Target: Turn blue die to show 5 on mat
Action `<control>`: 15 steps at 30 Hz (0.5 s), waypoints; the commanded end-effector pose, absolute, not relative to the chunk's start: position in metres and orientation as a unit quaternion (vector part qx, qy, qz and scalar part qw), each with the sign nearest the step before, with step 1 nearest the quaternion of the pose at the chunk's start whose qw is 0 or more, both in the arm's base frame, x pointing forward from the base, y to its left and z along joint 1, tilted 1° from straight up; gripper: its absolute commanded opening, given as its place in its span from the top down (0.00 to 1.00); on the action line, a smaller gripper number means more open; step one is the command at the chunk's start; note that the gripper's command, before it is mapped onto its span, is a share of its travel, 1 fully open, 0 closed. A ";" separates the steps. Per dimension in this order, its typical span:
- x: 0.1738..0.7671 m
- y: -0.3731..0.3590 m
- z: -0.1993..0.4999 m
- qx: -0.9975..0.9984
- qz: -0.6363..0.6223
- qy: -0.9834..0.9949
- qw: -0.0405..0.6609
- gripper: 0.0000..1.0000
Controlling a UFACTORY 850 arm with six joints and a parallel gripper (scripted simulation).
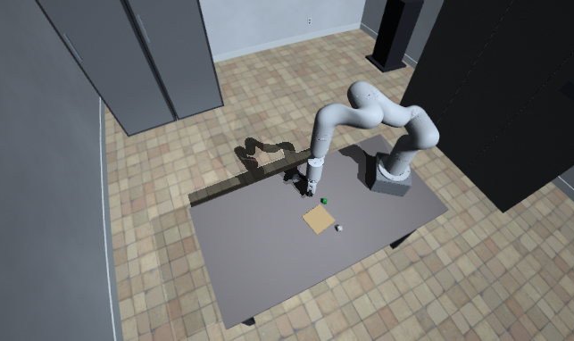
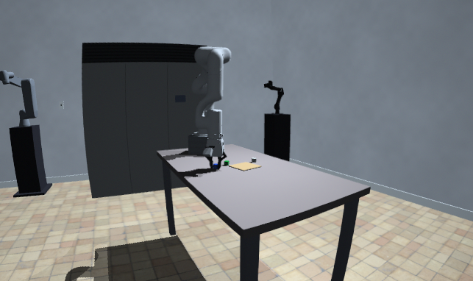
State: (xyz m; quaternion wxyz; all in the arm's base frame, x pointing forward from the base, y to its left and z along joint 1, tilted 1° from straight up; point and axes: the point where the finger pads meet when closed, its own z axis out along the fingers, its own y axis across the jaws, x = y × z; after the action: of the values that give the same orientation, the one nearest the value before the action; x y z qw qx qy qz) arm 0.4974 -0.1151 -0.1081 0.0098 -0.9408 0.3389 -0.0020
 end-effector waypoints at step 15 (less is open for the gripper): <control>0.498 -0.115 -0.108 -0.941 -0.003 0.339 0.011 0.79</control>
State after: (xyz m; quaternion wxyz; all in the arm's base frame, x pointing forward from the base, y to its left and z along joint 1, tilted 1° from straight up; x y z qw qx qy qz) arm 0.4974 -0.1151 -0.1081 0.0102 -0.9408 0.3389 -0.0022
